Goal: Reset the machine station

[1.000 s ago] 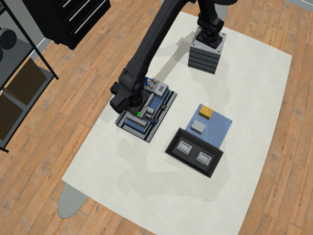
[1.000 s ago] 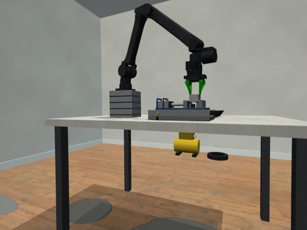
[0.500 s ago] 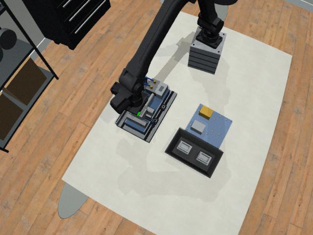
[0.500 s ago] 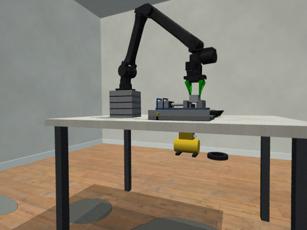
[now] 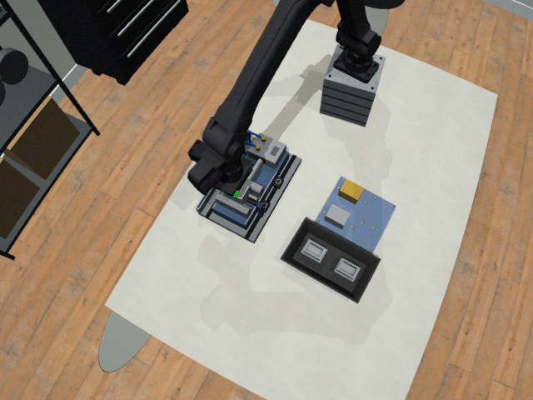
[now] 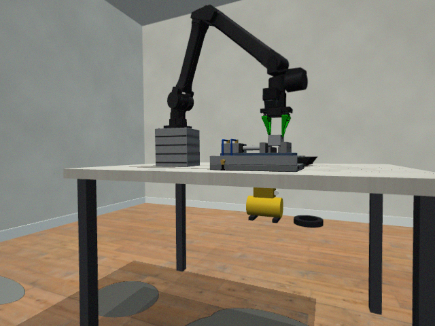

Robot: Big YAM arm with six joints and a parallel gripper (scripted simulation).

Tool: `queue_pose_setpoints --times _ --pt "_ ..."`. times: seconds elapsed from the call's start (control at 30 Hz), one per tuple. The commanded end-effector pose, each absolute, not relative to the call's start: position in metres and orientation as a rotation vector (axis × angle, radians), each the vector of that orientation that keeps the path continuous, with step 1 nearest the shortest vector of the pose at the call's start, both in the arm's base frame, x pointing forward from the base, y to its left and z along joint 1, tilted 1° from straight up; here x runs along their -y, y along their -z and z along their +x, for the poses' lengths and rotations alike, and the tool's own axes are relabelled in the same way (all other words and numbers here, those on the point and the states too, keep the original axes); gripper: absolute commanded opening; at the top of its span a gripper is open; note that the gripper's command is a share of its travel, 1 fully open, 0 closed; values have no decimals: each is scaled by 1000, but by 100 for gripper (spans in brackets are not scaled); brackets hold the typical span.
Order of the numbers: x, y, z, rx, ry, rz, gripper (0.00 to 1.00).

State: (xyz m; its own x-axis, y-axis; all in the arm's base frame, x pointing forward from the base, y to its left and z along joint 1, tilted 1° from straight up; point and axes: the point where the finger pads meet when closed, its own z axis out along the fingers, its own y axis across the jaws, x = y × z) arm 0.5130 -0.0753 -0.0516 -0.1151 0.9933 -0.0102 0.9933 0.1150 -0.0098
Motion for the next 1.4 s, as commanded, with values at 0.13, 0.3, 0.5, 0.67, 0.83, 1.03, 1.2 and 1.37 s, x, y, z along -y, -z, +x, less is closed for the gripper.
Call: queue_pose_setpoints --times 0.13,0.3,0.5,0.67,0.83,1.03,1.2,1.37 --pt "76 44 521 -2323 4 2075 0" --pt "76 43 521 -2322 3 2074 0" --pt "76 43 521 -2322 2 2074 0" --pt "76 43 521 -2322 2 2074 0" --pt "76 48 520 -2325 7 2077 0" --pt "76 54 517 -2332 16 2083 0" --pt "75 58 514 -2339 25 2088 0" --pt "75 57 514 -2339 26 2089 0"
